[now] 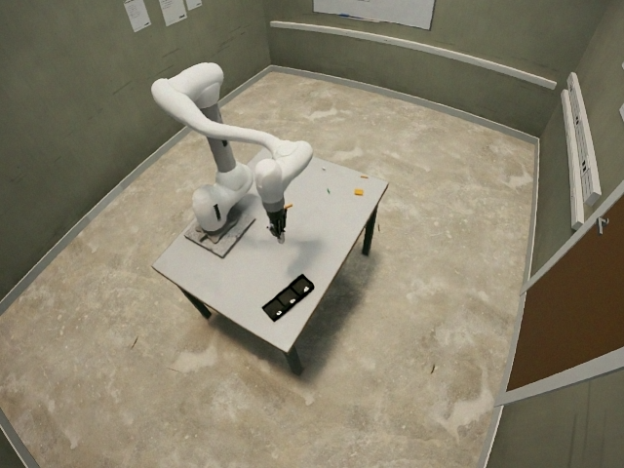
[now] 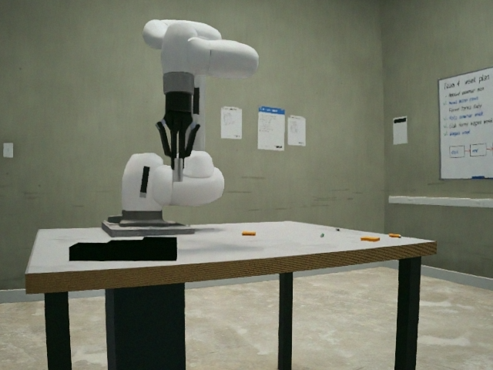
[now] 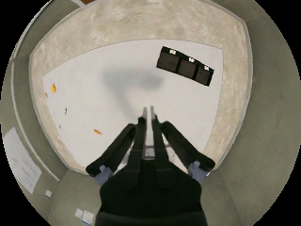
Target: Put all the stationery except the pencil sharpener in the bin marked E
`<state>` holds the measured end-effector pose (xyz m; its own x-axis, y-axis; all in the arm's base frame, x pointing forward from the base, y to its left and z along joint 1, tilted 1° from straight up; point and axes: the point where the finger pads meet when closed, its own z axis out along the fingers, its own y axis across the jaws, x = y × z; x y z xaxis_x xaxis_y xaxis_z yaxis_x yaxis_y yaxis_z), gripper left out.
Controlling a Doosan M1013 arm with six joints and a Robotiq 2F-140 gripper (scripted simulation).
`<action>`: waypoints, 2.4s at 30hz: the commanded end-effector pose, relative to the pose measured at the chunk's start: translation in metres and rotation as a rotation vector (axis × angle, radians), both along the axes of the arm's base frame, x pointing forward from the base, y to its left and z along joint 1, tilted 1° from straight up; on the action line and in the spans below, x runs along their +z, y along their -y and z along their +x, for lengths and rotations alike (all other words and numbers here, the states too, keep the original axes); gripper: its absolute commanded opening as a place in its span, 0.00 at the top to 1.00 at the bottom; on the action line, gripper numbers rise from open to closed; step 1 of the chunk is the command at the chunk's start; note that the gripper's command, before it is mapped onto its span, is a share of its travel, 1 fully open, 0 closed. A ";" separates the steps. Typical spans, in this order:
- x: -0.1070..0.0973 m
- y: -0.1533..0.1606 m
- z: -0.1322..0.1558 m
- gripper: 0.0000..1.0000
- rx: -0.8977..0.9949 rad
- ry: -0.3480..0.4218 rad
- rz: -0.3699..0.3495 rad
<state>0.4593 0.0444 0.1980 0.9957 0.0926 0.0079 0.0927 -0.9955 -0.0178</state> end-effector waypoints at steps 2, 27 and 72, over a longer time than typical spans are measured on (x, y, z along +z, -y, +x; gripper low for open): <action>0.000 0.007 -0.002 0.85 -0.004 0.000 0.001; -0.059 0.121 0.059 0.85 -0.251 -0.004 0.002; -0.165 0.229 0.119 0.85 -0.251 -0.004 0.002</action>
<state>0.5780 -0.1850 0.0380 0.9876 -0.1572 0.0032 -0.1571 -0.9874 -0.0198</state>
